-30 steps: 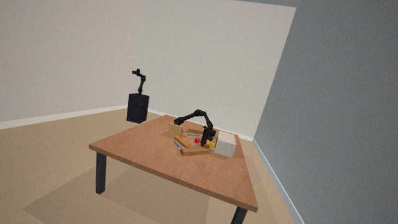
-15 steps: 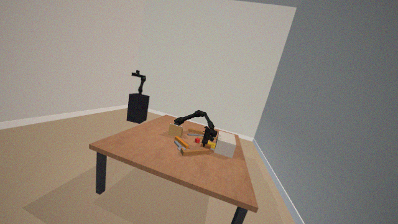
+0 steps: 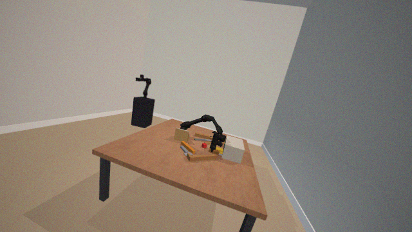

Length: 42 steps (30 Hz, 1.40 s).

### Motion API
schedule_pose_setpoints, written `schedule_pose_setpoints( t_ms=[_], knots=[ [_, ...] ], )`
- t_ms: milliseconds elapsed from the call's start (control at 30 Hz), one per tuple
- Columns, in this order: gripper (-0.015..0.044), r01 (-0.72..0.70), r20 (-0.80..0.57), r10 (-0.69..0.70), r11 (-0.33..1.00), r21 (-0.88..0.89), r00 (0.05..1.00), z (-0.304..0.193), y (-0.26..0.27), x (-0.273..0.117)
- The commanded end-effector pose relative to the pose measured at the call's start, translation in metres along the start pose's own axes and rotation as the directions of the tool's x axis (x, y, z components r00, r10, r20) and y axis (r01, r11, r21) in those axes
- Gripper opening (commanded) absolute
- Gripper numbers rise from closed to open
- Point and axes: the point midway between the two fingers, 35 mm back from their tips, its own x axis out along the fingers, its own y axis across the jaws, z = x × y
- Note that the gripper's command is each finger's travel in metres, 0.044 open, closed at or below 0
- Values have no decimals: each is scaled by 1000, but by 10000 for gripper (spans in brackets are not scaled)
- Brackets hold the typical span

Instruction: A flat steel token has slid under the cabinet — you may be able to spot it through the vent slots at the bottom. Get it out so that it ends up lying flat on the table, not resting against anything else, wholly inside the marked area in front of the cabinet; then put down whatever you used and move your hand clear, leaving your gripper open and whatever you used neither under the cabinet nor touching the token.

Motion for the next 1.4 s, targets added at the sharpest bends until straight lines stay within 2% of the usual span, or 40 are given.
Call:
schedule_pose_setpoints(
  t_ms=[0, 1367],
  knots=[
    [0, 0, 3, 0, 1000, -3, 1000, 3, 5, 1],
    [0, -2, 3, 2, 1000, -3, 1000, 3, 50, 1]
  ],
)
